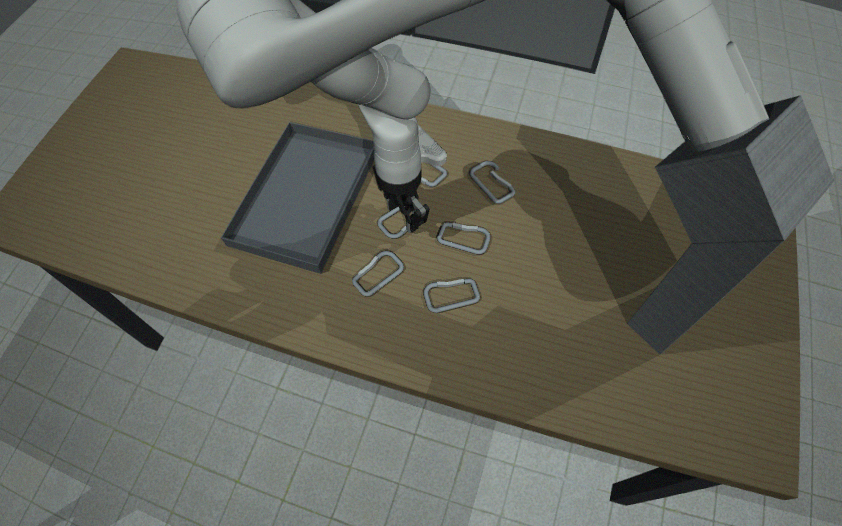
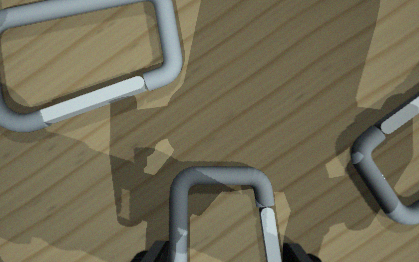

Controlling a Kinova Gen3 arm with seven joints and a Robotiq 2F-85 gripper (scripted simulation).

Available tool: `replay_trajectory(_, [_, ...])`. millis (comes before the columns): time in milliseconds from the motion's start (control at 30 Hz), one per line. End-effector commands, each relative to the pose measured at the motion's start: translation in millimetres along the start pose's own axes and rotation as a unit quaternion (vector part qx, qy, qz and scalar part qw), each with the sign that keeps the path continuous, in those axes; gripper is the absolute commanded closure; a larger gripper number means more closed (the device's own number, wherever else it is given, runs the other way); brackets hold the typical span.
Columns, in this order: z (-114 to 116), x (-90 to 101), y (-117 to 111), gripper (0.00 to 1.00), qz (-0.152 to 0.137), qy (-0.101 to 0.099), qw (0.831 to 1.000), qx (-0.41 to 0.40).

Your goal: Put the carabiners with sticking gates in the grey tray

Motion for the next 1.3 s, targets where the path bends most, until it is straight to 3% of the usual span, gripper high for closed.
replay_trajectory(0, [-0.3, -0.4, 0.4, 0.37, 0.000, 0.000, 1.000, 0.000])
replay_trajectory(133, [-0.3, -0.4, 0.4, 0.37, 0.000, 0.000, 1.000, 0.000])
replay_trajectory(167, [-0.2, 0.3, 0.4, 0.41, 0.000, 0.000, 1.000, 0.000])
replay_trajectory(1267, [-0.1, 1.1, 0.4, 0.43, 0.000, 0.000, 1.000, 0.000])
Point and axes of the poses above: the point where the finger pads meet when closed, its own x axis back along the fingers, its own z axis across the jaws, y = z × x, the point moved 1 cm from there along x, back along the fingers, and after that the axes turned 8 degrees about x, right-handed, at the moved point
